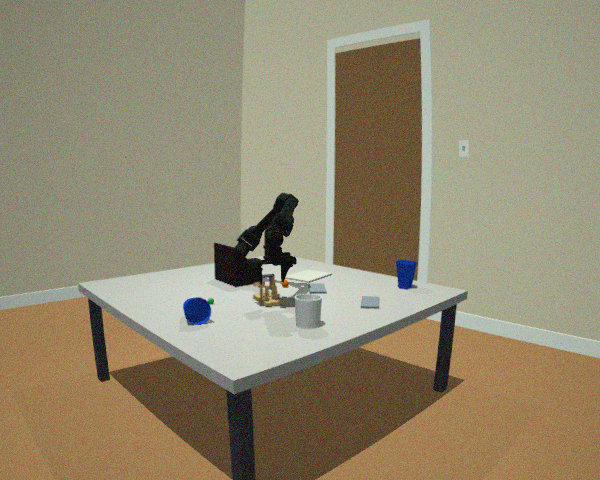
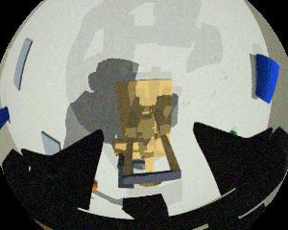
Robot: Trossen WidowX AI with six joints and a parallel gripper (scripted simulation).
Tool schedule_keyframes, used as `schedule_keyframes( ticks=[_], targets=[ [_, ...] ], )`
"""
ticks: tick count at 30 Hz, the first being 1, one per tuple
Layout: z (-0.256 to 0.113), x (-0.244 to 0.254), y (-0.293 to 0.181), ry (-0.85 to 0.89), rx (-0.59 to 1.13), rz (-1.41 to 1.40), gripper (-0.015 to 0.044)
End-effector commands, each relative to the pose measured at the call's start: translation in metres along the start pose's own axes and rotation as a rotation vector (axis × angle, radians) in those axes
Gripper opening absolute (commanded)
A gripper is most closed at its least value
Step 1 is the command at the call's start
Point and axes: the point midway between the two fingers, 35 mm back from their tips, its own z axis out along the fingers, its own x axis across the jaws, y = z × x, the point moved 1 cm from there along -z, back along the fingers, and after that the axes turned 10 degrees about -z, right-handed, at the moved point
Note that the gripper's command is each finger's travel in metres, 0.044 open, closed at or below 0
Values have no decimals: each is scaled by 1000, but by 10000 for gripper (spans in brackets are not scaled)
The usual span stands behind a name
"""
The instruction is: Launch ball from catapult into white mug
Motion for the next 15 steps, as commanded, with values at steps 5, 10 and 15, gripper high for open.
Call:
schedule_keyframes(
  ticks=[5,10,15],
  targets=[
    [16,1,-1,7,6,6,440],
    [25,1,-1,7,6,6,440],
    [33,1,-1,7,6,6,440]
  ],
)
